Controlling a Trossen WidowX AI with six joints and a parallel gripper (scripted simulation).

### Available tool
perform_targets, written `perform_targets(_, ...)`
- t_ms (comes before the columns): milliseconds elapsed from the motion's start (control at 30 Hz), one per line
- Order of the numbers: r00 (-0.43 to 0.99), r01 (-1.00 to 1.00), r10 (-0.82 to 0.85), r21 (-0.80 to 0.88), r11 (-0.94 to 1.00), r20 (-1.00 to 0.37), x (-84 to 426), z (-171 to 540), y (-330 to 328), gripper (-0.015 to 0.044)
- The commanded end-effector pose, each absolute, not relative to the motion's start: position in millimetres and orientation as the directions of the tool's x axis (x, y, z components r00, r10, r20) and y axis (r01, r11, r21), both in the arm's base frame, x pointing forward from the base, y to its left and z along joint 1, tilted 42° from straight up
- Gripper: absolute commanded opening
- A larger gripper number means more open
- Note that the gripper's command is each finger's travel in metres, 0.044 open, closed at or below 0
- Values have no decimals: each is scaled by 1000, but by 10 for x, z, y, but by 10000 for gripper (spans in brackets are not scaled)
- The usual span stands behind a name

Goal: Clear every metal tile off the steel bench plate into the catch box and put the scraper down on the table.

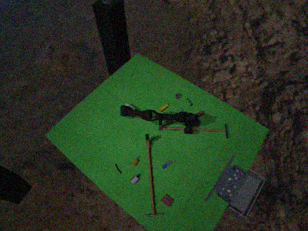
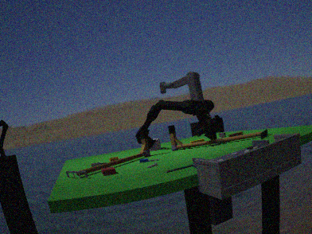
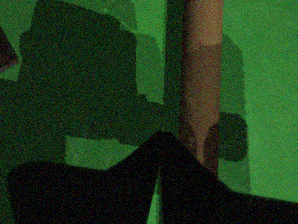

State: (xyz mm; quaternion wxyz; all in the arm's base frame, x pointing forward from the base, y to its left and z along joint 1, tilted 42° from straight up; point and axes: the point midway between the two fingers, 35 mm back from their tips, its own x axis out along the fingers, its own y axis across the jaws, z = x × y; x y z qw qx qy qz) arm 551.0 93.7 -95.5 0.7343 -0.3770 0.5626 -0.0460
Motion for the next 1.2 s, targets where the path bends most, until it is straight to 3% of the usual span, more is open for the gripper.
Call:
perform_targets(0, 365, -351, -495, -609, 711, -789, 5559, -907, 873, 0)
perform_targets(633, 366, -351, -497, -611, 710, -787, 5649, -807, 741, 0)
perform_targets(1167, 388, -320, -487, -610, 725, -783, 5620, -640, 1026, 0)
